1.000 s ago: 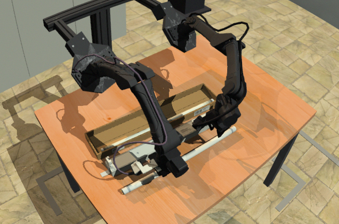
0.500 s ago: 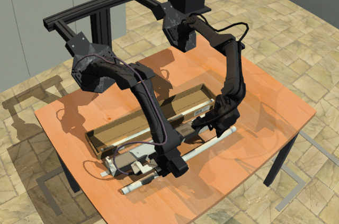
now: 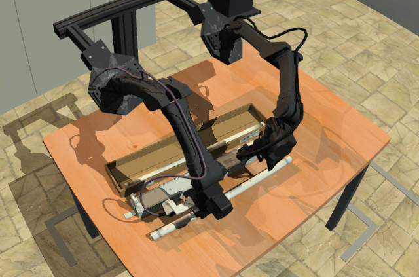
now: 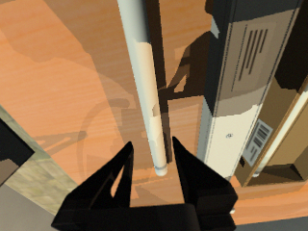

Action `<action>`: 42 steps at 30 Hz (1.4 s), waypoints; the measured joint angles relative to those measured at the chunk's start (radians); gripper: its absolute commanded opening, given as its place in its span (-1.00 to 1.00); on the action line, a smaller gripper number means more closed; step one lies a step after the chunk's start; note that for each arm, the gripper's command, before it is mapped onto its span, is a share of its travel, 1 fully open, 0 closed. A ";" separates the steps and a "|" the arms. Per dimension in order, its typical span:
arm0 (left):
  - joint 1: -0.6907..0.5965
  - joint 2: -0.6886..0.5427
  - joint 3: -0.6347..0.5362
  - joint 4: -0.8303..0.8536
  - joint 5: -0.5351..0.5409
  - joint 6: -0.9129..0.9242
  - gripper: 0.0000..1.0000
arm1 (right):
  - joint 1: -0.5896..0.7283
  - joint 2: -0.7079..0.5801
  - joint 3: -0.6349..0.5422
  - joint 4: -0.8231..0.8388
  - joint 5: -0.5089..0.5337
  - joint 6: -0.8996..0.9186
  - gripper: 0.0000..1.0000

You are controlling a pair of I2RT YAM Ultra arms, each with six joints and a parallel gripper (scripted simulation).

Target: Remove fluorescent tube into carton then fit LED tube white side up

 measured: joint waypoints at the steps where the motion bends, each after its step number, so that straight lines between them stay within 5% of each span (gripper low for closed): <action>1: 0.000 0.000 -0.002 0.006 -0.001 0.002 -0.02 | 0.000 0.000 0.000 0.000 0.000 0.000 -0.78; 19: 0.000 -0.108 -0.285 0.294 -0.044 0.076 -0.02 | 0.000 0.000 0.000 0.000 0.000 0.000 -0.78; 42: -0.023 -0.320 -0.789 0.806 -0.109 0.214 -0.02 | 0.000 0.000 0.000 0.000 0.000 0.000 -0.78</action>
